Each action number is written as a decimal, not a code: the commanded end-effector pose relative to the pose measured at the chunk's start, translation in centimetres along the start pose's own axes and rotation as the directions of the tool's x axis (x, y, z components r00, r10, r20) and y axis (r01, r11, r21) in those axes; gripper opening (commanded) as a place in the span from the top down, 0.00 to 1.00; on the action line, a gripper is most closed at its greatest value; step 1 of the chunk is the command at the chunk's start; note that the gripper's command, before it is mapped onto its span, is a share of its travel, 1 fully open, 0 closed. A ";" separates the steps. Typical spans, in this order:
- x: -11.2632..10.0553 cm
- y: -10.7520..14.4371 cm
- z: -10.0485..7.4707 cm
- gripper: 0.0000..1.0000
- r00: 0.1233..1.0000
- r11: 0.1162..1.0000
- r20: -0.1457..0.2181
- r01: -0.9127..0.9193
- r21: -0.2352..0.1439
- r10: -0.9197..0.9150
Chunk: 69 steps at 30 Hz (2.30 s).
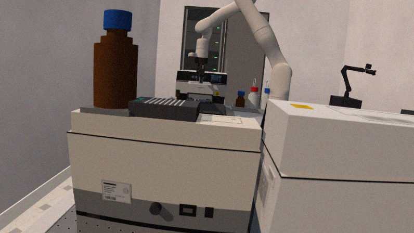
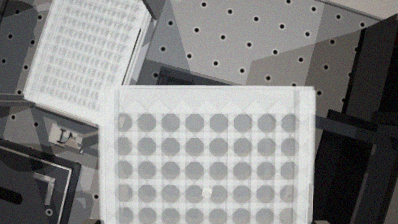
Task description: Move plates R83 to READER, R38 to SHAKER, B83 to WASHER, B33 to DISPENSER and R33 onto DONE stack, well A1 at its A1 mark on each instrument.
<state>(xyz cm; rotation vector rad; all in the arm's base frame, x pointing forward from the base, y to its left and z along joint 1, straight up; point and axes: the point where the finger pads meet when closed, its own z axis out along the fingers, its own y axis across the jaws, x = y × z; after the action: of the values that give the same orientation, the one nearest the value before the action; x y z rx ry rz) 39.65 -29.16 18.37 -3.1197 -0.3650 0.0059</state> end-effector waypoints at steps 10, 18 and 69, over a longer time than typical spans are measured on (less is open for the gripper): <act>0.0 0.0 0.0 0.06 0.992 0.992 0.002 -0.128 0.005 0.128; 0.0 -0.1 0.0 0.06 0.975 0.975 0.003 -0.220 0.005 0.220; -0.1 0.1 4.0 0.06 0.967 0.967 -0.001 -0.253 0.002 0.253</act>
<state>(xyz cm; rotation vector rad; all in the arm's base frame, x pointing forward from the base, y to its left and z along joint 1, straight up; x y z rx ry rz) 39.61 -29.26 14.94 -3.1429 0.0446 0.0061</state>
